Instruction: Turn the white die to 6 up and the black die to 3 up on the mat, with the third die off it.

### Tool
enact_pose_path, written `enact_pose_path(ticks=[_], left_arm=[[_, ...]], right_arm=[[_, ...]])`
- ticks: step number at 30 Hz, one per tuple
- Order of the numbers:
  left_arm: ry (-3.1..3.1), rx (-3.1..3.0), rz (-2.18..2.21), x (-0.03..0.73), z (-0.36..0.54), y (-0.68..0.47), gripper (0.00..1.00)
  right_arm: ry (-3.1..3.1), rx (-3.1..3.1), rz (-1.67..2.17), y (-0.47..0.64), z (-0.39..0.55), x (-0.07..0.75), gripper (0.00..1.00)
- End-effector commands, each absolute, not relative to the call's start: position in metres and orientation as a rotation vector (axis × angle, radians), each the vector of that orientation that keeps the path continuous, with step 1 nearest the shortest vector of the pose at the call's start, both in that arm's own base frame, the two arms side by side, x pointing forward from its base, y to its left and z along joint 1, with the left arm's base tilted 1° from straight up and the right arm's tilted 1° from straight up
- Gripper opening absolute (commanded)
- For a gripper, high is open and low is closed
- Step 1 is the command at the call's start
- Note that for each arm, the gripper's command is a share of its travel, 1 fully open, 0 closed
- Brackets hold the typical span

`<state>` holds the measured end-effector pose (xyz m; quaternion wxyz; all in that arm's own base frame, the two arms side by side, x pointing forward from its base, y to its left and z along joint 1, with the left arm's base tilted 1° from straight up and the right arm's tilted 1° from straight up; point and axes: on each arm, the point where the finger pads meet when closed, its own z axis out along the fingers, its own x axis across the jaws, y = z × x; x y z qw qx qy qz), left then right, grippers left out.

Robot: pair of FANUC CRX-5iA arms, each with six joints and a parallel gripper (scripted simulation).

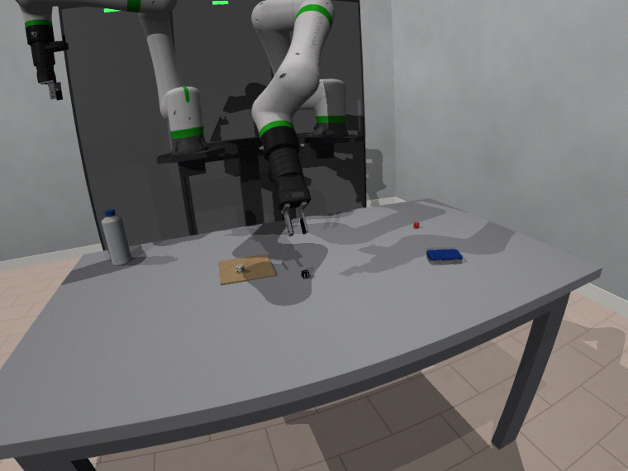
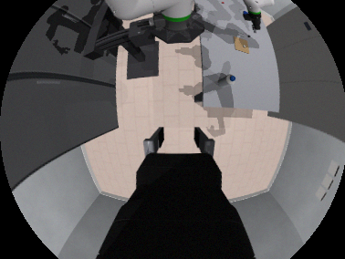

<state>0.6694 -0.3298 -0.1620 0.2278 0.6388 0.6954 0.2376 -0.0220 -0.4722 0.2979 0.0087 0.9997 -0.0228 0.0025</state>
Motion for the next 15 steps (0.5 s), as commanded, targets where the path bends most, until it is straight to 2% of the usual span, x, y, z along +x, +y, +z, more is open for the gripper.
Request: enact_pose_path(ticks=[1,15], left_arm=[[2.02,1.869,0.551,0.671,-0.163,-0.325,0.64],[2.212,2.035,0.257,0.689,-0.151,-0.322,0.64]], right_arm=[[-0.071,3.121,0.007,-0.472,0.299,-0.022,1.0],[-0.071,3.121,0.007,-0.472,0.299,-0.022,1.0]])
